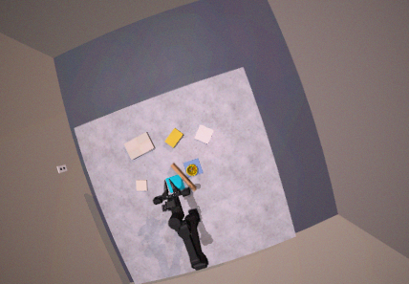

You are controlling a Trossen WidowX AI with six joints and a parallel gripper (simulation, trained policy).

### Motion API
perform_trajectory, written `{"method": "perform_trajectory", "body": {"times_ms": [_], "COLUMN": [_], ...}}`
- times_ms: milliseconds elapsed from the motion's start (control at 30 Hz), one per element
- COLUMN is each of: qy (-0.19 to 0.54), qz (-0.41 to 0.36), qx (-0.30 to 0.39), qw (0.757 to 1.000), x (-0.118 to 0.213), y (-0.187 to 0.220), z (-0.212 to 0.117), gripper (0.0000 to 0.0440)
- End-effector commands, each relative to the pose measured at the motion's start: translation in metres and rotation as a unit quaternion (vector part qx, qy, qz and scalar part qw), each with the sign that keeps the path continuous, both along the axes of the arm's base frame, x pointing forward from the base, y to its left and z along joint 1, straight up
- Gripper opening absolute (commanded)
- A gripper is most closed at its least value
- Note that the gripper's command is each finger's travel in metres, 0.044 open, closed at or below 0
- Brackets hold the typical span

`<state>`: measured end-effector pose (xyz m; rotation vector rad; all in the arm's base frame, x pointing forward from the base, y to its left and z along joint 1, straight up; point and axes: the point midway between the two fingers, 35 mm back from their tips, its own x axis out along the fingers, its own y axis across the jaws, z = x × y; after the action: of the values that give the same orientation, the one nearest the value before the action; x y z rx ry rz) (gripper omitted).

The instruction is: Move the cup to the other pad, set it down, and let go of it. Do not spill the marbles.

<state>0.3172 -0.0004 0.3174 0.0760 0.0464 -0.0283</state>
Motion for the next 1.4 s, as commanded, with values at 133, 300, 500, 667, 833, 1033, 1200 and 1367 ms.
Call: {"method": "perform_trajectory", "body": {"times_ms": [133, 300, 500, 667, 833, 1033, 1200, 1367], "qy": [0.051, 0.083, 0.123, 0.157, 0.192, 0.235, 0.271, 0.307], "qz": [0.012, 0.020, 0.023, 0.023, 0.019, 0.013, 0.006, -0.001], "qx": [0.025, 0.042, 0.061, 0.076, 0.089, 0.101, 0.106, 0.107], "qw": [0.998, 0.995, 0.990, 0.984, 0.977, 0.967, 0.957, 0.946], "x": [0.010, 0.015, 0.021, 0.024, 0.027, 0.030, 0.032, 0.033], "y": [0.010, 0.017, 0.024, 0.029, 0.034, 0.038, 0.040, 0.041], "z": [-0.012, -0.018, -0.025, -0.032, -0.038, -0.046, -0.054, -0.061], "gripper": [0.0114, 0.0138, 0.0154, 0.0161, 0.0162, 0.0155, 0.0146, 0.0136]}}
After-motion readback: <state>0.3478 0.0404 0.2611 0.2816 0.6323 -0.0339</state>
